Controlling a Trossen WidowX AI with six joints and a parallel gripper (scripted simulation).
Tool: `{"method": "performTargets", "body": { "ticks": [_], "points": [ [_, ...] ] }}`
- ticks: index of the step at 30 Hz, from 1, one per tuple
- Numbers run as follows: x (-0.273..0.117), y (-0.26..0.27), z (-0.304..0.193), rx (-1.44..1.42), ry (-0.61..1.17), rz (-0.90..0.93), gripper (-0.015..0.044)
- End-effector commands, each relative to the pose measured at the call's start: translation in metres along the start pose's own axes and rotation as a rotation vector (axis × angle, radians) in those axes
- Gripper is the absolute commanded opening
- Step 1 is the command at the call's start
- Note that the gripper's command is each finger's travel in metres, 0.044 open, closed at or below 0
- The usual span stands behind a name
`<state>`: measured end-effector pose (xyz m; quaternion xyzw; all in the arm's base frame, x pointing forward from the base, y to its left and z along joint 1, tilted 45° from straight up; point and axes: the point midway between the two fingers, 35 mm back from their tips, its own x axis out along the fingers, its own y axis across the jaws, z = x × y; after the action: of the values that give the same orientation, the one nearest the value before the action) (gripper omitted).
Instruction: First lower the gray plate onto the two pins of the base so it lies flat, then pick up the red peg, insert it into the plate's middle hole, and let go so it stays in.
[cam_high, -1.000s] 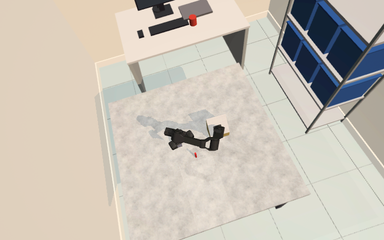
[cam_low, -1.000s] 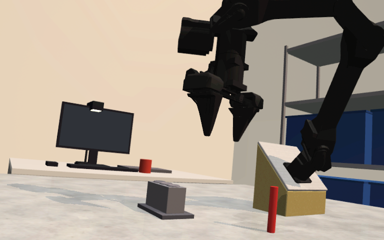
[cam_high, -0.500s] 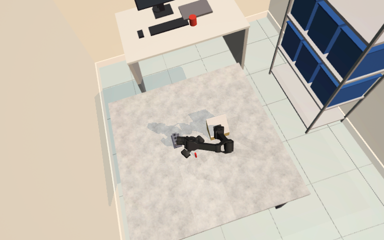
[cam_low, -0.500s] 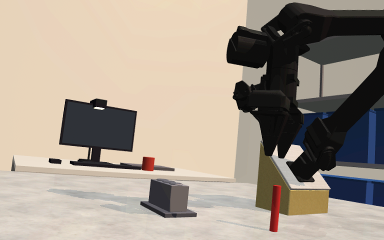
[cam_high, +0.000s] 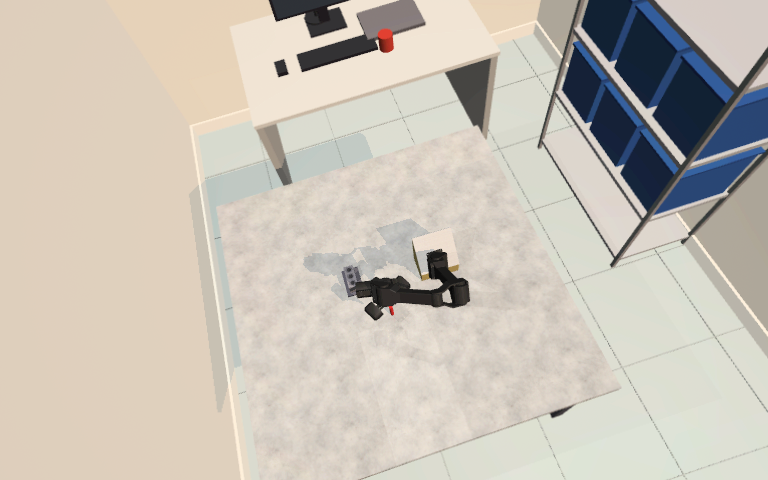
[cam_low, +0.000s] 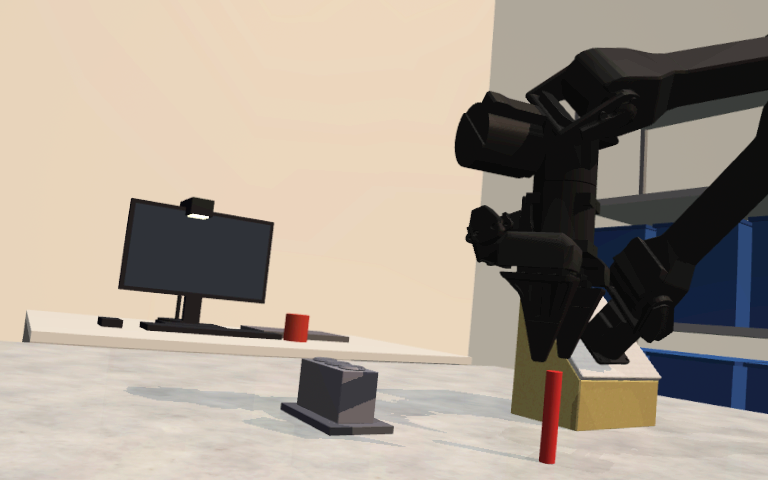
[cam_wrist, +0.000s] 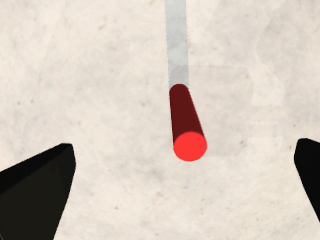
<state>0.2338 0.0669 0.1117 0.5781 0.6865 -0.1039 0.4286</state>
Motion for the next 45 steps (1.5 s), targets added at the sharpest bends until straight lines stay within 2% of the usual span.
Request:
{"method": "performTargets", "body": {
  "ticks": [1,29,44,45],
  "points": [
    [0.006,-0.001,0.000,0.006,0.004,0.000,0.0440],
    [0.049,-0.001,-0.003,0.006,0.007,0.003,0.0440],
    [0.049,-0.001,-0.003,0.006,0.007,0.003,0.0046],
    [0.049,-0.001,-0.003,0.006,0.007,0.003,0.0040]
  ]
}}
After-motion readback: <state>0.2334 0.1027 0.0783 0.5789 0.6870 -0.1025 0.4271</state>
